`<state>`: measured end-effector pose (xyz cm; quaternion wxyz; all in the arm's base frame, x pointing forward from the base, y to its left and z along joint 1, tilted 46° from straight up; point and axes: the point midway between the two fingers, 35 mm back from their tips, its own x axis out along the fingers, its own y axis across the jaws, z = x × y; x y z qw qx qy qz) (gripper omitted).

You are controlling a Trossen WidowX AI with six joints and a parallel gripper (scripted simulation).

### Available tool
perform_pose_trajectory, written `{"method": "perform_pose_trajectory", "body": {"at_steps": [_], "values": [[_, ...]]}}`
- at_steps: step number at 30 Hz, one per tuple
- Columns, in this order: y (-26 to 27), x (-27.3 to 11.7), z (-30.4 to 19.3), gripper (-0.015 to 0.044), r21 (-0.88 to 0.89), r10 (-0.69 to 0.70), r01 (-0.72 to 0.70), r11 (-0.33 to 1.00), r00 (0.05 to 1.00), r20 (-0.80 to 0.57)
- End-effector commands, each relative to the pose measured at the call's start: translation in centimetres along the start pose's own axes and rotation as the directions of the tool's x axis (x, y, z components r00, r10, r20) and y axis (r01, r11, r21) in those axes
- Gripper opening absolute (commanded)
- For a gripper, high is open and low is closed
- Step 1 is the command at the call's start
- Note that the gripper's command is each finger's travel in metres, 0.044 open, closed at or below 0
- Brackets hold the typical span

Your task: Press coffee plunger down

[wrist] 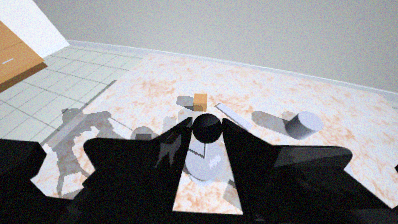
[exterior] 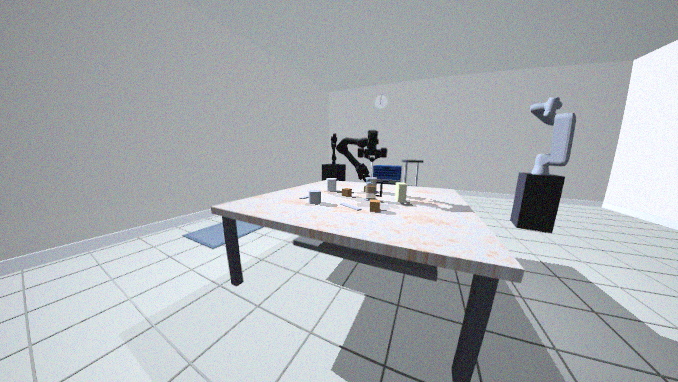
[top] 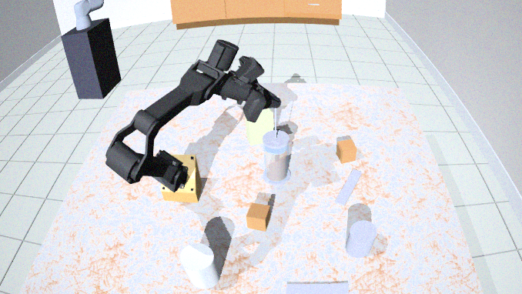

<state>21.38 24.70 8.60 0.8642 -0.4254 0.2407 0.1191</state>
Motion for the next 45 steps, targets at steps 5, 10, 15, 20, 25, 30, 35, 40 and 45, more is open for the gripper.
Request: {"method": "perform_pose_trajectory", "body": {"at_steps": [5,10,15,20,25,30,35,40,45], "values": [[0.2,1.0,-1.4,0.012,-0.005,0.003,-0.003,1.0,1.0,-0.012],[0.2,1.5,-2.1,0.012,-0.004,0.004,-0.004,1.0,1.0,-0.013],[0.3,2.0,-2.7,0.012,-0.004,0.004,-0.004,1.0,1.0,-0.013],[0.3,2.5,-3.4,0.012,-0.004,0.004,-0.004,1.0,1.0,-0.014],[0.3,3.0,-4.1,0.012,-0.004,0.005,-0.005,1.0,1.0,-0.013],[0.3,3.5,-4.8,0.012,-0.005,0.004,-0.004,1.0,1.0,-0.013],[0.3,4.0,-5.4,0.012,-0.005,0.004,-0.004,1.0,1.0,-0.013],[0.2,4.4,-6.1,0.012,-0.005,0.003,-0.003,1.0,1.0,-0.012],[0.1,4.9,-6.7,0.012,-0.006,0.002,-0.002,1.0,1.0,-0.01]]}}
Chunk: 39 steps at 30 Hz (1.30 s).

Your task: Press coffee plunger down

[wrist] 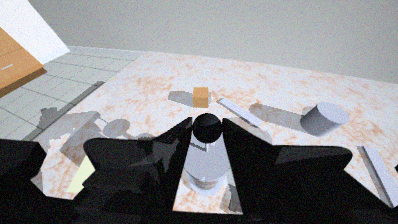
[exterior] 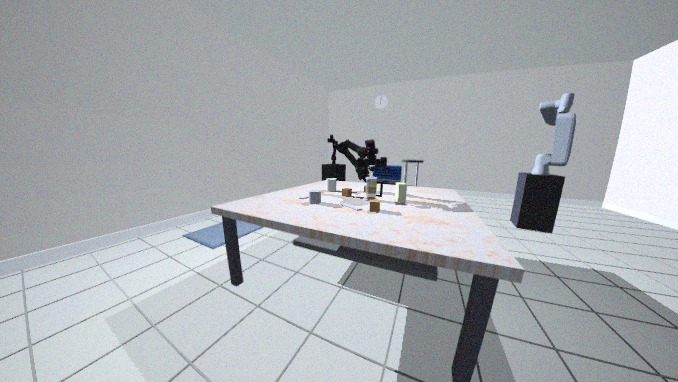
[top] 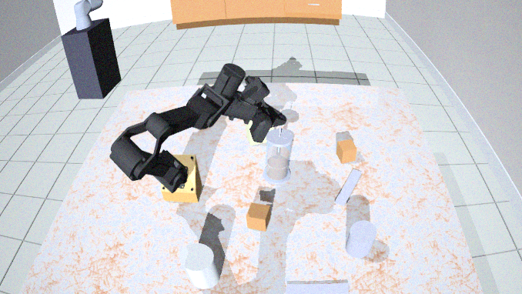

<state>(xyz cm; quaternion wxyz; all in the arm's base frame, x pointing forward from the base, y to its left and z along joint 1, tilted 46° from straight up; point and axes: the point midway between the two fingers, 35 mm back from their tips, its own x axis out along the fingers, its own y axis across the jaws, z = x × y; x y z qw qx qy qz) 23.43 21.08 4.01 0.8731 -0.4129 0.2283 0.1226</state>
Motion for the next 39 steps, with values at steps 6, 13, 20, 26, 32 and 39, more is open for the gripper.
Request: {"method": "perform_pose_trajectory", "body": {"at_steps": [6,13,20,26,32,39], "values": [[-0.1,1.4,-2.4,0.012,-0.031,0.001,-0.002,1.0,0.999,-0.041],[-0.1,1.7,-2.2,0.012,-0.031,0.0,-0.001,1.0,0.999,-0.04],[0.0,1.8,-2.1,0.012,-0.031,0.0,-0.001,1.0,0.999,-0.04],[0.1,1.8,-2.0,0.012,-0.031,0.0,-0.001,1.0,0.999,-0.04],[0.1,1.8,-1.9,0.012,-0.03,-0.001,-0.001,1.0,0.999,-0.04],[0.2,1.9,-1.9,0.012,-0.03,-0.001,-0.001,1.0,0.999,-0.04]]}}
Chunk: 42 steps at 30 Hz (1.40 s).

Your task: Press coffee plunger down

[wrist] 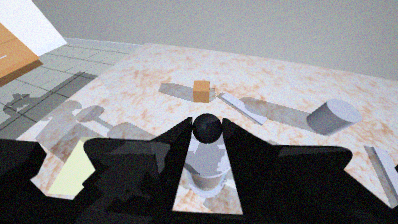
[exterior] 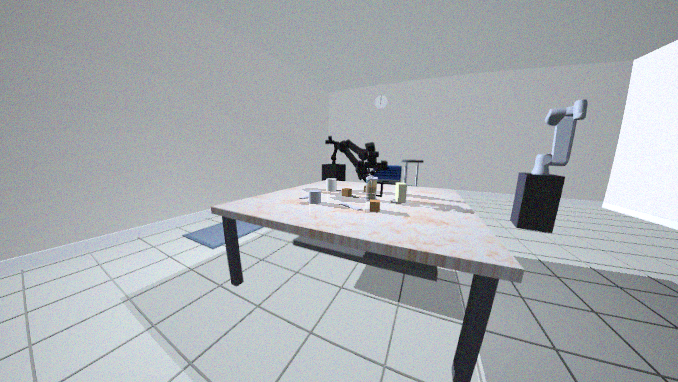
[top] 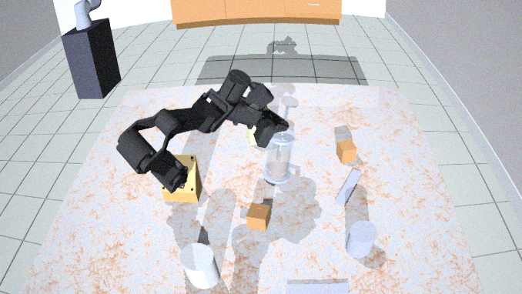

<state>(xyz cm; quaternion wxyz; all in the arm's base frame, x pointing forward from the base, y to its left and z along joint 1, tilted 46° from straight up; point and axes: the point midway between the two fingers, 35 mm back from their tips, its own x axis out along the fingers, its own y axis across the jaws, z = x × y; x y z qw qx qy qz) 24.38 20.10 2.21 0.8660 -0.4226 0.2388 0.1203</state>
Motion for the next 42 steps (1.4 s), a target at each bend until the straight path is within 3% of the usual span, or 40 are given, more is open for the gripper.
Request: {"method": "perform_pose_trajectory", "body": {"at_steps": [1,13,25,31,38,42], "values": [[0.0,0.2,-0.4,0.012,-0.011,-0.002,0.002,1.0,1.0,-0.014],[0.0,0.0,0.0,0.012,-0.001,0.0,0.0,1.0,1.0,0.0],[0.0,0.0,0.0,0.0435,-0.001,0.0,0.0,1.0,1.0,0.0],[0.2,-0.6,0.8,0.044,-0.001,0.002,-0.002,1.0,1.0,-0.005],[-0.2,-5.4,5.2,0.044,-0.008,-0.001,0.001,1.0,1.0,-0.017],[-0.4,-6.0,5.6,0.044,-0.009,-0.003,0.003,1.0,1.0,-0.016]]}}
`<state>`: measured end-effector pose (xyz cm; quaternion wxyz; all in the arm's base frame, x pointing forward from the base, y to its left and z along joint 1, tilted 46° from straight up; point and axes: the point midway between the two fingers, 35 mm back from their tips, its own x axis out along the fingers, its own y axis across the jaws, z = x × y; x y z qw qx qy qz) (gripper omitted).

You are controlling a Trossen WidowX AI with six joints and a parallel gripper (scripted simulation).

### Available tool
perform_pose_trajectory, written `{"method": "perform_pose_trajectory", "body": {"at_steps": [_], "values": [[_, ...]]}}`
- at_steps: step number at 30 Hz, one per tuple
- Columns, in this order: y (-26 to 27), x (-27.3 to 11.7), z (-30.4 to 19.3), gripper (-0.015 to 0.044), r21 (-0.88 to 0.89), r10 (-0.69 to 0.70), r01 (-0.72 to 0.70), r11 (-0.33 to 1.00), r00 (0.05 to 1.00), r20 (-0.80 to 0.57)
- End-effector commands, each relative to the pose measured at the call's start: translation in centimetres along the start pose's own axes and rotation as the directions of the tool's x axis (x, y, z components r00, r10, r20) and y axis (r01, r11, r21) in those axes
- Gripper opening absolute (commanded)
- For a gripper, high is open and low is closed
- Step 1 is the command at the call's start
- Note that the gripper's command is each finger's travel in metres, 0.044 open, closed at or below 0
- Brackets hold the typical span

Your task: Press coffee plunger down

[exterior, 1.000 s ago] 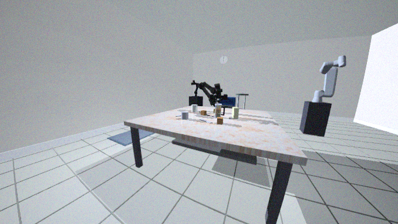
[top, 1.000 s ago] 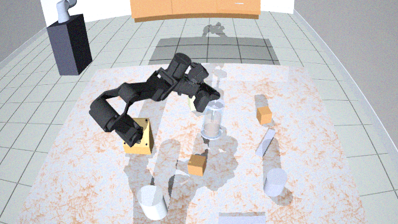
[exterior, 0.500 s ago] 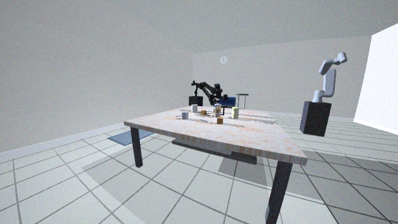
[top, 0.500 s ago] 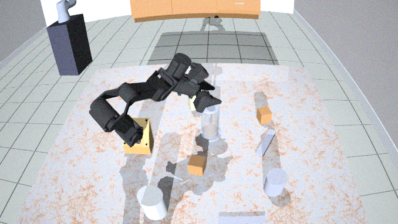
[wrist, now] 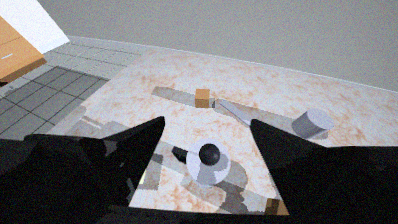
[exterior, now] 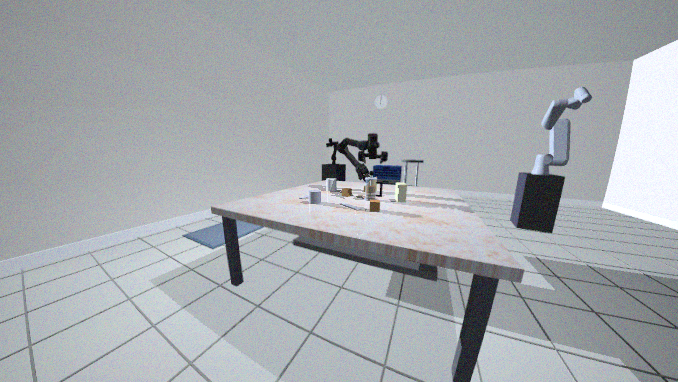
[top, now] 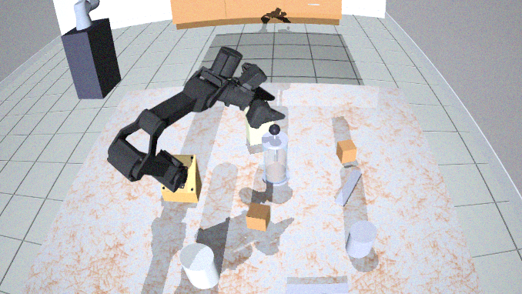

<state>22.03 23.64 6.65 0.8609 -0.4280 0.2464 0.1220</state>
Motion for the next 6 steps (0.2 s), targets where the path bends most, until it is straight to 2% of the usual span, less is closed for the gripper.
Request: {"method": "perform_pose_trajectory", "body": {"at_steps": [1,6], "values": [[-0.55,-1.79,1.13,0.044,0.004,-0.011,0.011,1.0,1.0,-0.001],[-0.54,-1.78,1.1,0.044,0.004,-0.011,0.011,1.0,1.0,-0.001]]}}
